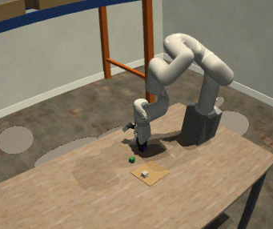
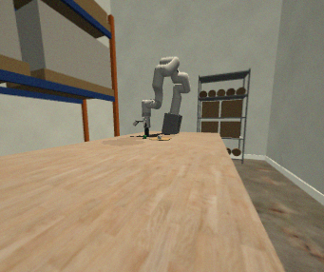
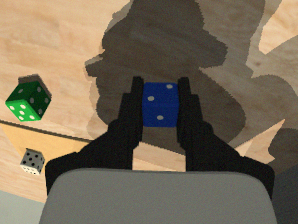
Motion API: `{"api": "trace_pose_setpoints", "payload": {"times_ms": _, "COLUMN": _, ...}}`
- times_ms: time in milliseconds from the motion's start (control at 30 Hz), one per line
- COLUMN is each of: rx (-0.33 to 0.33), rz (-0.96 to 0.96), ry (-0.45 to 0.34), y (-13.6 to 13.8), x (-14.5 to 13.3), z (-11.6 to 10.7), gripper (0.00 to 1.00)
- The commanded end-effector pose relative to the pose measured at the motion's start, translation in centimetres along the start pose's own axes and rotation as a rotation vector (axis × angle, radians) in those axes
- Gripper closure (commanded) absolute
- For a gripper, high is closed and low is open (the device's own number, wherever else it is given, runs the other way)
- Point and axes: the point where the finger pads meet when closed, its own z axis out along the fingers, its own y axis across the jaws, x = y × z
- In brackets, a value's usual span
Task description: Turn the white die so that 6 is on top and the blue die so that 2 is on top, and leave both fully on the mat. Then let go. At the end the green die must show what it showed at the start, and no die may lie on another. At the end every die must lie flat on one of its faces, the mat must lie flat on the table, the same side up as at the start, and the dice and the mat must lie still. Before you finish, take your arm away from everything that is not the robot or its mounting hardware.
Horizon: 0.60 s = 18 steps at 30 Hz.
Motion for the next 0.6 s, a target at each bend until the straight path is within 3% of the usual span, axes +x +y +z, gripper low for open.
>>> {"api": "trace_pose_setpoints", "payload": {"times_ms": 0, "rx": 0.002, "rz": 0.0, "ry": 0.002, "y": -0.1, "x": 0.1, "z": -0.1, "gripper": 0.79}}
{"api": "trace_pose_setpoints", "payload": {"times_ms": 367, "rx": 0.002, "rz": 0.0, "ry": 0.002, "y": -0.1, "x": 0.1, "z": -0.3, "gripper": 0.79}}
{"api": "trace_pose_setpoints", "payload": {"times_ms": 567, "rx": 0.002, "rz": 0.0, "ry": 0.002, "y": -0.1, "x": 0.1, "z": -2.5, "gripper": 0.79}}
